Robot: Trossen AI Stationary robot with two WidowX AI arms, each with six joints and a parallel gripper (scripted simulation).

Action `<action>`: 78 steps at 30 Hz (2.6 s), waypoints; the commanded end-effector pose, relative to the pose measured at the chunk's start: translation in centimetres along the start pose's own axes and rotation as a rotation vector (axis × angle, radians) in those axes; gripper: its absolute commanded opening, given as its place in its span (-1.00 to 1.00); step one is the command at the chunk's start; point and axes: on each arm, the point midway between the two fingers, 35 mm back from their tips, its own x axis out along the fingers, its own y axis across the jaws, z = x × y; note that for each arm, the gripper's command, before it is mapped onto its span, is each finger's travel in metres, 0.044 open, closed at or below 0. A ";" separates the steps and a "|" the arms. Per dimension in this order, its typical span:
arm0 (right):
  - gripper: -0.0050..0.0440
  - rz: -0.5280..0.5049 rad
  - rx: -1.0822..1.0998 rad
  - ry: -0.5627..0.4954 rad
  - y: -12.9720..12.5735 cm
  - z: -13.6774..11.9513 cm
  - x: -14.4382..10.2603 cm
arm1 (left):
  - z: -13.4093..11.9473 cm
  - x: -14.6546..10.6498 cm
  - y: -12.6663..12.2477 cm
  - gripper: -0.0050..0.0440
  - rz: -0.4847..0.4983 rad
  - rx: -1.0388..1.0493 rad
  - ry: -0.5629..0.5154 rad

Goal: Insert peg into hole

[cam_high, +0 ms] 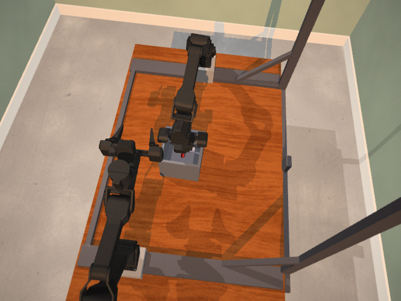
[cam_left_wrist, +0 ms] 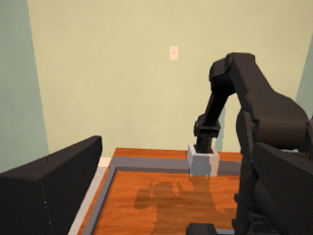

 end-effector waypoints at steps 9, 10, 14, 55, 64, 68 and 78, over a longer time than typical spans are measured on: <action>-1.00 0.003 0.000 -0.007 0.0 -0.2 1.4 | 0.2 -0.1 -0.1 1.00 -0.002 0.004 -0.006; -1.00 0.003 0.000 -0.007 0.0 -0.3 1.5 | 0.2 -0.1 -0.1 1.00 -0.002 0.004 -0.006; -1.00 0.003 -0.001 -0.008 0.0 -0.3 1.7 | 0.2 -0.1 -0.1 1.00 -0.002 0.004 -0.006; -0.31 0.003 -0.001 -0.016 -0.1 0.0 1.9 | 0.2 -0.1 -0.1 1.00 -0.002 0.004 -0.006; -0.31 0.000 -0.002 -0.054 -0.1 0.8 -0.4 | 0.2 -0.1 -0.1 1.00 -0.002 0.004 -0.006; -0.31 0.001 -0.001 -0.039 -0.1 0.6 0.1 | 0.2 -0.1 -0.1 1.00 -0.002 0.004 -0.006; -0.31 -0.001 -0.002 -0.059 -0.1 1.8 -5.0 | 0.2 -0.1 -0.1 1.00 -0.002 0.004 -0.006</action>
